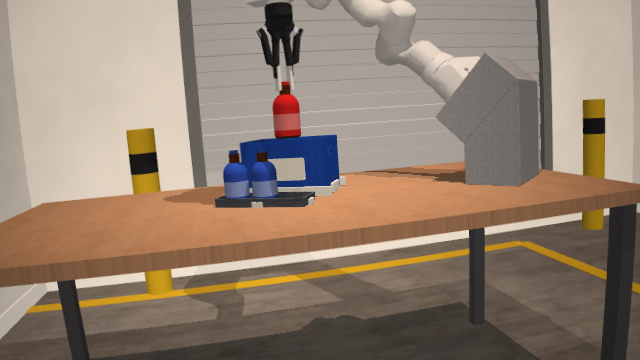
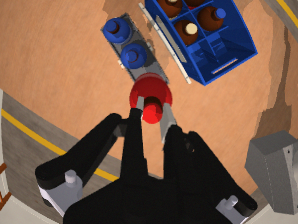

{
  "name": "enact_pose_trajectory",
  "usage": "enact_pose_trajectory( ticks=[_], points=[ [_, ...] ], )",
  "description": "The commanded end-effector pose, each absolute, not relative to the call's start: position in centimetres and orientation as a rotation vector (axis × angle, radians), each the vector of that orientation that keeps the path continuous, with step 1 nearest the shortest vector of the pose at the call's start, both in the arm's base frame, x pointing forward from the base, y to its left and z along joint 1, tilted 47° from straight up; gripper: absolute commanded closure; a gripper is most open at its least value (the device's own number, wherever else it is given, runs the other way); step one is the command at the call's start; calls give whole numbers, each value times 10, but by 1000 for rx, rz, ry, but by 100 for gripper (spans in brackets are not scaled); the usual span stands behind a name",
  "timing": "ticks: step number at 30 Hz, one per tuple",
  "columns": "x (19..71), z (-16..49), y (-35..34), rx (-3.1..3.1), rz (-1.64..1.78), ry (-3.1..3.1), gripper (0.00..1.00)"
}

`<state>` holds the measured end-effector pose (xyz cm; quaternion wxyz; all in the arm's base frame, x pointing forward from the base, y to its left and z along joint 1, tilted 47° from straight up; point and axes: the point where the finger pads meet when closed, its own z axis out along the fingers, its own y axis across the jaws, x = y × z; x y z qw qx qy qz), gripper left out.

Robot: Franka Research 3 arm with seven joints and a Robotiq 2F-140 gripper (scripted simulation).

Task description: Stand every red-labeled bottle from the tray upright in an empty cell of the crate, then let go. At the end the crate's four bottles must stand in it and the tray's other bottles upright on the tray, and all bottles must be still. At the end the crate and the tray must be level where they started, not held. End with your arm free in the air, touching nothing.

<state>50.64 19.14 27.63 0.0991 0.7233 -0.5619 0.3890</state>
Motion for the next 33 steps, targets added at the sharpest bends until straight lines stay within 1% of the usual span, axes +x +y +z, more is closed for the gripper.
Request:
enact_pose_trajectory(
  ticks=[1,33],
  points=[
    [505,280,198,2154,1154,-1657,100],
    [500,282,191,2154,1154,-1657,100]
  ],
)
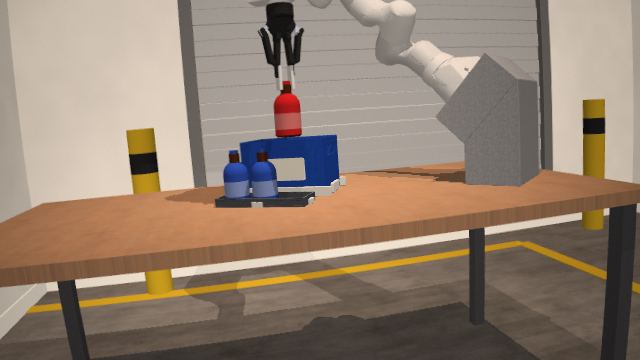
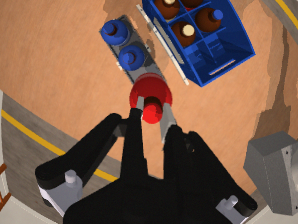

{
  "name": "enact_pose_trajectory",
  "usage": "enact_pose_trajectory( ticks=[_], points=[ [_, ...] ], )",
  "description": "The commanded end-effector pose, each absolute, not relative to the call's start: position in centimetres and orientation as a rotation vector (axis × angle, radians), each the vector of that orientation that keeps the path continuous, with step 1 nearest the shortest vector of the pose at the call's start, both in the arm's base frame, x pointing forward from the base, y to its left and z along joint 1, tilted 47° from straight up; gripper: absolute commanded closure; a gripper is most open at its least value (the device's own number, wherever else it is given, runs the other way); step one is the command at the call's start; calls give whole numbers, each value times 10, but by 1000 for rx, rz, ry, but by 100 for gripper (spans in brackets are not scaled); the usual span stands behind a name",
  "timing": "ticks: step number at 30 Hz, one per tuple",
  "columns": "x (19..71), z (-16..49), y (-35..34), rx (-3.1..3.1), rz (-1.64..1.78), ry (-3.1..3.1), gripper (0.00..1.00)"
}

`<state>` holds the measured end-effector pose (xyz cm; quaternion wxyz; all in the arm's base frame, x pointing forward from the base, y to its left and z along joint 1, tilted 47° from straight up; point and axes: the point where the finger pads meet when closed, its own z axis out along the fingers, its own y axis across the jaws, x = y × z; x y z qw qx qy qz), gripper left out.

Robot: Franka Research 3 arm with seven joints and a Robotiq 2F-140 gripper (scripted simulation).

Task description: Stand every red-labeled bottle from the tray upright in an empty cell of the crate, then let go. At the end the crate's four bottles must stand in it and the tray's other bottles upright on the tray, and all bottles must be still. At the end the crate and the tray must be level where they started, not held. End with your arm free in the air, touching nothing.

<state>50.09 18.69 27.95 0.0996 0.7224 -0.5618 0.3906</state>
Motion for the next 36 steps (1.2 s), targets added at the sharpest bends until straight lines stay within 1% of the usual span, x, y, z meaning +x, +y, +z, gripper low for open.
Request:
enact_pose_trajectory(
  ticks=[1,36],
  points=[
    [499,282,191,2154,1154,-1657,100],
    [475,292,160,2154,1154,-1657,100]
  ],
)
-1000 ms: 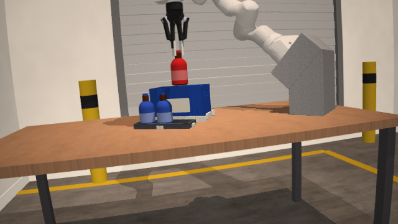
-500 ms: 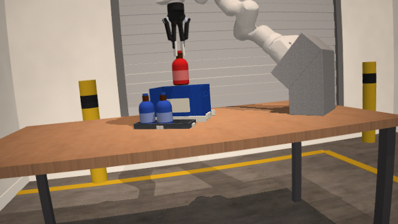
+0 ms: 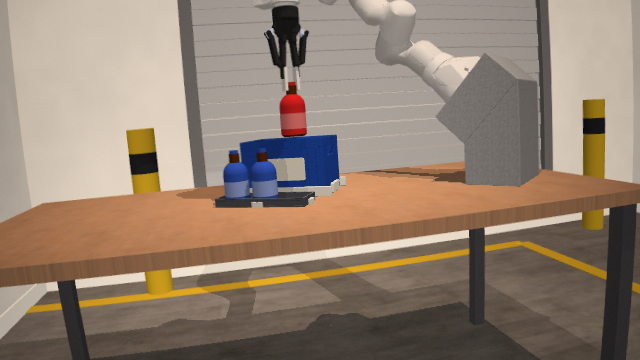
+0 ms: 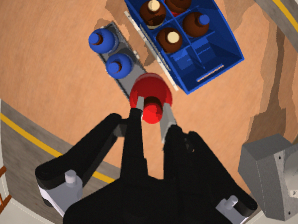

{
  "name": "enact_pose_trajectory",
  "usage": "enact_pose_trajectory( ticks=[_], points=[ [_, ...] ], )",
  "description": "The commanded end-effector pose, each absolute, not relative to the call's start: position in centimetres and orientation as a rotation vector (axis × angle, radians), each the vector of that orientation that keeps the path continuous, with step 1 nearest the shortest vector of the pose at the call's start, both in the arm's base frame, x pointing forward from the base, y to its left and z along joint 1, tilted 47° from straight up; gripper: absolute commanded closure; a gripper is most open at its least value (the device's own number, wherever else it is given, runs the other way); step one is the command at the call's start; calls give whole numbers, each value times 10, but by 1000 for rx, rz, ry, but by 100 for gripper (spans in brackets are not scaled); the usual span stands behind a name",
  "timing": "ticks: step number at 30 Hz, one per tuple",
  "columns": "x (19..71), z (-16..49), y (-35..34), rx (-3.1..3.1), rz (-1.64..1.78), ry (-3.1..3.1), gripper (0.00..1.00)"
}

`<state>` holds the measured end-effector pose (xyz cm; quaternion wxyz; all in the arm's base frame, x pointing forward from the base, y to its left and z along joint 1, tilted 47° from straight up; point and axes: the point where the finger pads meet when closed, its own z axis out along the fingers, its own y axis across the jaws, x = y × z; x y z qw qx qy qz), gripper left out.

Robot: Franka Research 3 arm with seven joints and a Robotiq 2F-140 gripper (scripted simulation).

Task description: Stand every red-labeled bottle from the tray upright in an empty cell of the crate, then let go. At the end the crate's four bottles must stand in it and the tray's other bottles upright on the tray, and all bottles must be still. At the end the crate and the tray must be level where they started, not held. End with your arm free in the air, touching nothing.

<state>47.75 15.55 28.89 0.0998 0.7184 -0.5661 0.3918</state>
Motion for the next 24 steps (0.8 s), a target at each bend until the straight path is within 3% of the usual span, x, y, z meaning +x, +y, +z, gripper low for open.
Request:
enact_pose_trajectory(
  ticks=[1,24],
  points=[
    [474,292,159,2154,1154,-1657,100],
    [448,302,126,2154,1154,-1657,100]
  ],
)
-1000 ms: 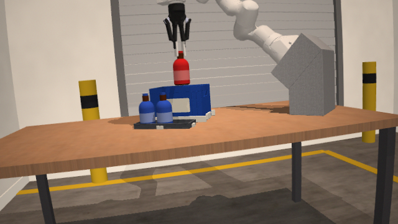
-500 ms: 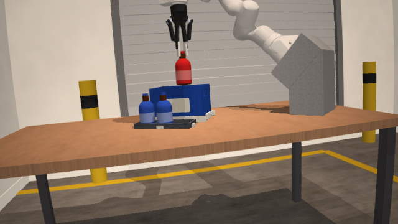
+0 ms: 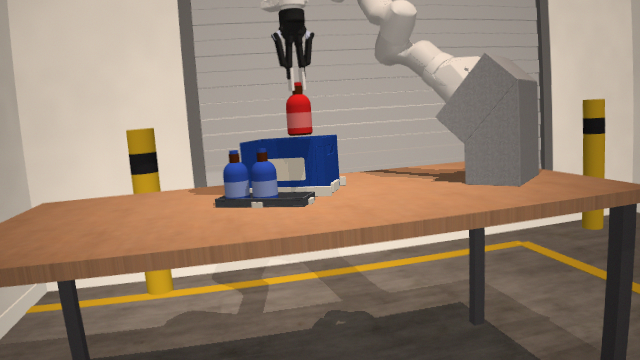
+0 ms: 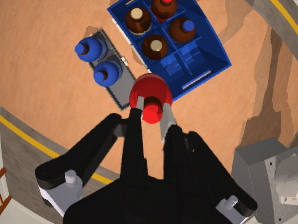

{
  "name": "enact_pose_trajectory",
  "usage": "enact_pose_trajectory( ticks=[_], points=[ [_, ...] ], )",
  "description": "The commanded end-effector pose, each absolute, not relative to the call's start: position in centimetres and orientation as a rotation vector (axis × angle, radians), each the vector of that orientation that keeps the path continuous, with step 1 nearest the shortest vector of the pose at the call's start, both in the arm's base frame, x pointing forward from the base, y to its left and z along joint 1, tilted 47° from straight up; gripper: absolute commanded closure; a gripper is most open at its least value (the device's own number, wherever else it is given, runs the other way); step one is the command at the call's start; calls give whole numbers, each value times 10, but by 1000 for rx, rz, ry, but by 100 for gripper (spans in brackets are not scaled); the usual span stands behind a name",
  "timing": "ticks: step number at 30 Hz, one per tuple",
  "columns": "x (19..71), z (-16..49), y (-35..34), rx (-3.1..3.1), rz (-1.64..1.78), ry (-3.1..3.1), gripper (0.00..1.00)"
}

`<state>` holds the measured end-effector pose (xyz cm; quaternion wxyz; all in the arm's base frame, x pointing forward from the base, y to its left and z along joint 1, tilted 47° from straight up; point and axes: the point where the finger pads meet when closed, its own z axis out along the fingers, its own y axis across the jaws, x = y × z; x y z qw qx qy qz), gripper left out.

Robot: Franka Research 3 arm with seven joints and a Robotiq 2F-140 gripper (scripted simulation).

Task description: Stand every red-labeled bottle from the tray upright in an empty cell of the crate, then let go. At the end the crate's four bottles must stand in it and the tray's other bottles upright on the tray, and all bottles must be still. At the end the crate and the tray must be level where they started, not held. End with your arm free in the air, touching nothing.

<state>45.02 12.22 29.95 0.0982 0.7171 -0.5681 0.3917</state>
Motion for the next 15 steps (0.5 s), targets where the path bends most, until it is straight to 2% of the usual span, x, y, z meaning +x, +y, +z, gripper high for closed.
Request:
enact_pose_trajectory(
  ticks=[1,15],
  points=[
    [446,303,124,2154,1154,-1657,100],
    [427,310,99,2154,1154,-1657,100]
  ],
)
